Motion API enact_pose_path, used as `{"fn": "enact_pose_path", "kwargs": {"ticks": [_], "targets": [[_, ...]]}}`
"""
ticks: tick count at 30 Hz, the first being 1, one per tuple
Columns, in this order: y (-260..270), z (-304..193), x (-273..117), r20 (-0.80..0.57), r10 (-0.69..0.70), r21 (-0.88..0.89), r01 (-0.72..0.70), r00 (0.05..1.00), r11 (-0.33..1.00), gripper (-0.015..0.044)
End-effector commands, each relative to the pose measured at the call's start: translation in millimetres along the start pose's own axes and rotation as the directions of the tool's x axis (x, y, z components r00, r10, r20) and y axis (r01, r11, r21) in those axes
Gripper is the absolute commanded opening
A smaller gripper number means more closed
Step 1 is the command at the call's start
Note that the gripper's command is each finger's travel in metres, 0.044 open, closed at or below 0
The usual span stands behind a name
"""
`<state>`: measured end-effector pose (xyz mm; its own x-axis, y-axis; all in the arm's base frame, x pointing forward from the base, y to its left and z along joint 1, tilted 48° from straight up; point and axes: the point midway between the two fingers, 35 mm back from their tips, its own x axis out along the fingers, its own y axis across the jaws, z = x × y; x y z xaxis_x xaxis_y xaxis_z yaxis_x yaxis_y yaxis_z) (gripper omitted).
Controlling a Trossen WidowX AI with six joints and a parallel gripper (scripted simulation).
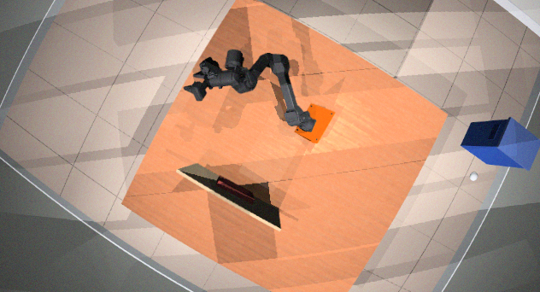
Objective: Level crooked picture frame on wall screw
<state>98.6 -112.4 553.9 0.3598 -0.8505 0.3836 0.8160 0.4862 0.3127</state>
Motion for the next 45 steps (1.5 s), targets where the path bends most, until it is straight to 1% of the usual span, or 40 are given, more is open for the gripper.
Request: {"fn": "enact_pose_path", "kwargs": {"ticks": [1, 5, 6, 10, 13, 19, 24, 30, 45], "targets": [[2, -1, 0, 0.001, 0.005, 0.002, -0.005, 1.0, 1.0, 0.0374], [33, -26, -10, 0.014, 0.121, 0.055, -0.122, 0.993, 0.991, 0.0269], [42, -35, -14, 0.014, 0.157, 0.071, -0.158, 0.987, 0.985, 0.026], [75, -72, -32, -0.006, 0.307, 0.144, -0.303, 0.952, 0.942, 0.026], [98, -106, -50, -0.047, 0.416, 0.205, -0.399, 0.908, 0.894, 0.026], [128, -182, -96, -0.18, 0.605, 0.351, -0.524, 0.776, 0.776, 0.026], [135, -241, -136, -0.308, 0.698, 0.467, -0.537, 0.646, 0.703, 0.026], [126, -310, -186, -0.473, 0.743, 0.583, -0.465, 0.473, 0.667, 0.026], [125, -313, -188, -0.481, 0.744, 0.587, -0.459, 0.464, 0.667, 0.026]]}}
